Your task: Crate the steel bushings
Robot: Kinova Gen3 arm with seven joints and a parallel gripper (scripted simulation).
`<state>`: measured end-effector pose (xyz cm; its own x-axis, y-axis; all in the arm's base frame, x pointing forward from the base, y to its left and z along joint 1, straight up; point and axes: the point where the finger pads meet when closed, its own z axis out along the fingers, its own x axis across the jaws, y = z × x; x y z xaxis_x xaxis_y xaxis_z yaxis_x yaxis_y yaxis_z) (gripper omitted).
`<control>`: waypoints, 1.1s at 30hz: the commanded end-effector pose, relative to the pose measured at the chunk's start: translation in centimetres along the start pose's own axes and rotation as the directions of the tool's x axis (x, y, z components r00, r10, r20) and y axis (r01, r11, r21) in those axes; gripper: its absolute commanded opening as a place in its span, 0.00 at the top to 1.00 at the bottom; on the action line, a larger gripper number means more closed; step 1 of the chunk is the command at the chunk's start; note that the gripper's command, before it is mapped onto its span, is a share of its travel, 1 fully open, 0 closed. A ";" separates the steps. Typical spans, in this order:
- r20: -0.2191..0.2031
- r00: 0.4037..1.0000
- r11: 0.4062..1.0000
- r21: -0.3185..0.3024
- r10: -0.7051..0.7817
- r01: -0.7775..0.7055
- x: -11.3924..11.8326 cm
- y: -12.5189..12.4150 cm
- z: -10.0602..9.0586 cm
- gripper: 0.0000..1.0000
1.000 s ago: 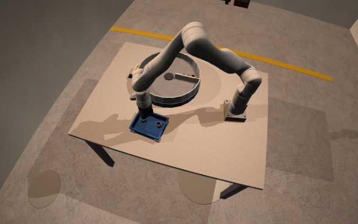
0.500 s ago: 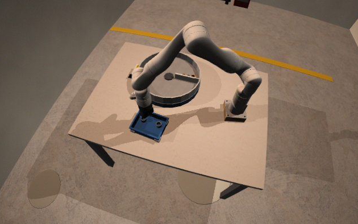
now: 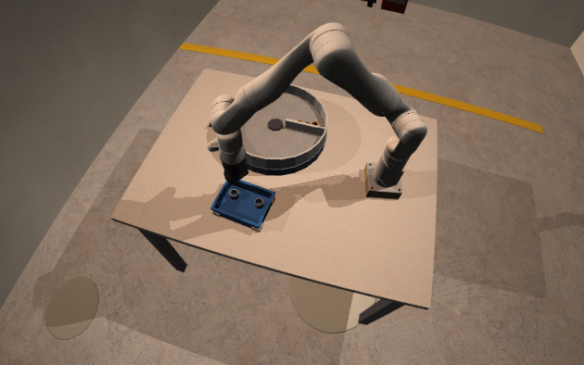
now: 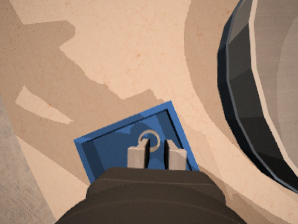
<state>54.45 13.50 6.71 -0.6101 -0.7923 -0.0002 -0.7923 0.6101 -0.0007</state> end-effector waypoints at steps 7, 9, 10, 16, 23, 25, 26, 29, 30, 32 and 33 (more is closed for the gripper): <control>0.002 1.000 1.000 0.001 0.000 0.000 0.0 0.0 -6.1 0.58; 0.002 1.000 1.000 0.001 0.000 0.000 0.0 0.0 -6.1 0.58; 0.002 1.000 1.000 0.001 0.000 0.000 0.0 0.0 -6.1 0.58; 0.002 1.000 1.000 0.001 0.000 0.000 0.0 0.0 -6.1 0.58; 0.002 1.000 1.000 0.001 0.000 0.000 0.0 0.0 -6.1 0.58; 0.002 1.000 1.000 0.001 0.000 0.000 0.0 0.0 -6.1 0.58; 0.002 1.000 1.000 0.001 0.000 0.000 0.0 0.0 -6.1 0.58; 0.002 1.000 1.000 0.001 0.000 0.000 0.0 0.0 -6.1 0.58; 0.002 1.000 1.000 0.001 0.000 0.000 0.0 0.0 -6.1 0.58; 0.002 1.000 1.000 0.001 0.000 0.000 0.0 0.0 -6.1 0.58; 0.002 1.000 1.000 0.001 0.000 0.000 0.0 0.0 -6.1 0.58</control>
